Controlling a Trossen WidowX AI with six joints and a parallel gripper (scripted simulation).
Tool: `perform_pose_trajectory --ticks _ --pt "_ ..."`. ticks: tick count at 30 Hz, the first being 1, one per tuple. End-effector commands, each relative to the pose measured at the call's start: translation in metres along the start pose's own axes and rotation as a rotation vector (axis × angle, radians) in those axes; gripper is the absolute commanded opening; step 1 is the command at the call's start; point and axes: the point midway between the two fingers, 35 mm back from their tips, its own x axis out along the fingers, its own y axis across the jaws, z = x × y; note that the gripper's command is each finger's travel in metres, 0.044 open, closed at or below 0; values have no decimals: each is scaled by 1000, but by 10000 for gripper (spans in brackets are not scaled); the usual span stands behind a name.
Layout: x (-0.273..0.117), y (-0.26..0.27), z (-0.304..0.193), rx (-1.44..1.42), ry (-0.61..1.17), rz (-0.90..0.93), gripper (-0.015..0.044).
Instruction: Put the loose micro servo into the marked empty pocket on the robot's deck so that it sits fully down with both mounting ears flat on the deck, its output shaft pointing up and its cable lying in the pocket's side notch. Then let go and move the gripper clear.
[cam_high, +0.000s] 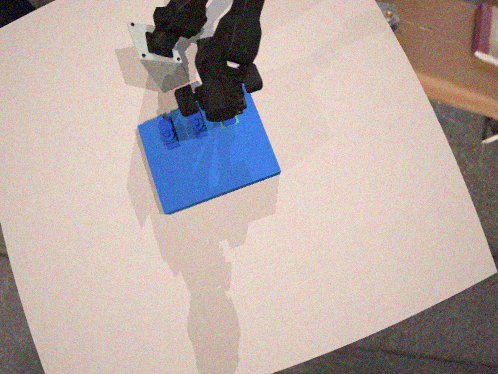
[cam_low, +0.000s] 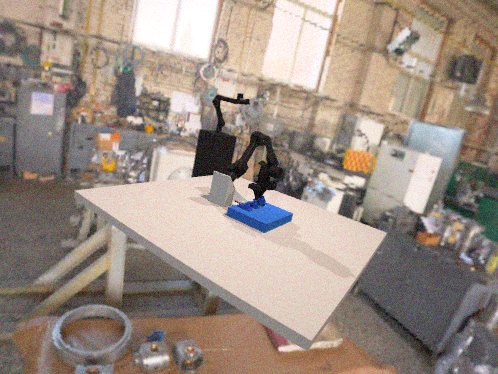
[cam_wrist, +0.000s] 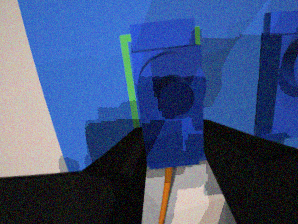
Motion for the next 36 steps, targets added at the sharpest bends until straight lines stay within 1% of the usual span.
perform_pose_trajectory --ticks 1,16,23,27,32,36 --pt "3 0 0 5 -4 3 0" --pt "17 0 0 5 -4 4 0" --pt "15 0 0 5 -4 4 184" --pt "10 -1 0 5 -4 2 187" --pt "-19 -2 -3 5 -3 2 187" --pt "-20 -2 -2 5 -3 2 187"
